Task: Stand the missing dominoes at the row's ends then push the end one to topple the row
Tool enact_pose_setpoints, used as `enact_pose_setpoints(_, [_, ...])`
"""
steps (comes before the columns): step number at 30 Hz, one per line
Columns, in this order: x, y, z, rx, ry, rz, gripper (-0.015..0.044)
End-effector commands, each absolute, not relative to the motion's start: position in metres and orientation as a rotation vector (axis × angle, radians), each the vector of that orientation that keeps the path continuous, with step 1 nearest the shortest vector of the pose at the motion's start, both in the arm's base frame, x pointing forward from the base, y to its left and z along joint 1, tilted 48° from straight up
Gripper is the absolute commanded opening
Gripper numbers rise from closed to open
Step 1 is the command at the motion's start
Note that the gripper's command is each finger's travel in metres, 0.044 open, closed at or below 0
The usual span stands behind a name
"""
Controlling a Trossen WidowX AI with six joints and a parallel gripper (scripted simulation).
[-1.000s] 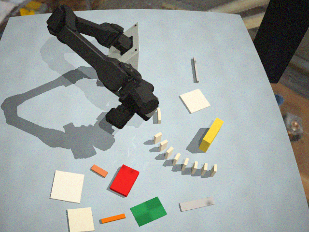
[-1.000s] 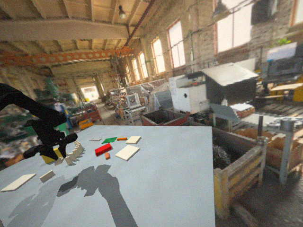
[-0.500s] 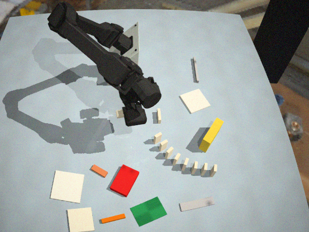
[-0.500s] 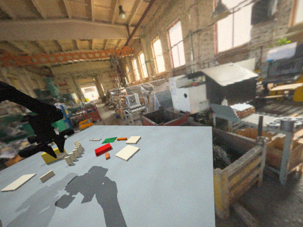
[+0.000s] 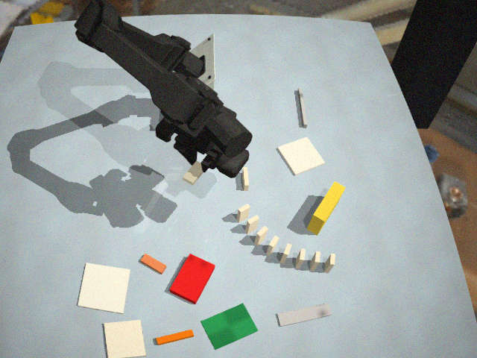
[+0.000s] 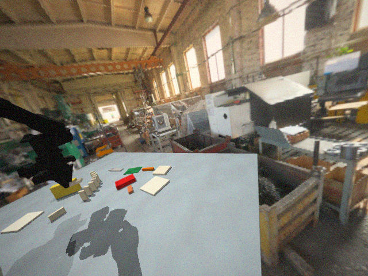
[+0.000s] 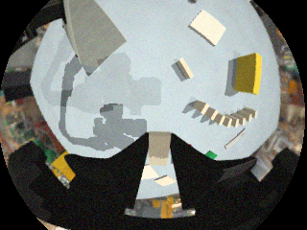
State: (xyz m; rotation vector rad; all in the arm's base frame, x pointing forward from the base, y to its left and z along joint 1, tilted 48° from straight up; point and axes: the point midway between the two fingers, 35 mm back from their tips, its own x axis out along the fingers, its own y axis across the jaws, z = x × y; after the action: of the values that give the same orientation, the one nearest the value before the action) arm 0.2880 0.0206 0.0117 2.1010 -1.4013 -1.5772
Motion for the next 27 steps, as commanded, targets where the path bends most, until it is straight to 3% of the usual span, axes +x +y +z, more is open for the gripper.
enact_pose_setpoints(1, [0.285,0.035,0.030,1.590,-0.556,-1.747,0.0107])
enact_pose_setpoints(22, [0.285,0.035,0.032,1.574,-0.534,-1.747,0.0107])
enact_pose_setpoints(27, [0.282,0.012,0.060,1.910,-1.022,-1.704,0.0107])
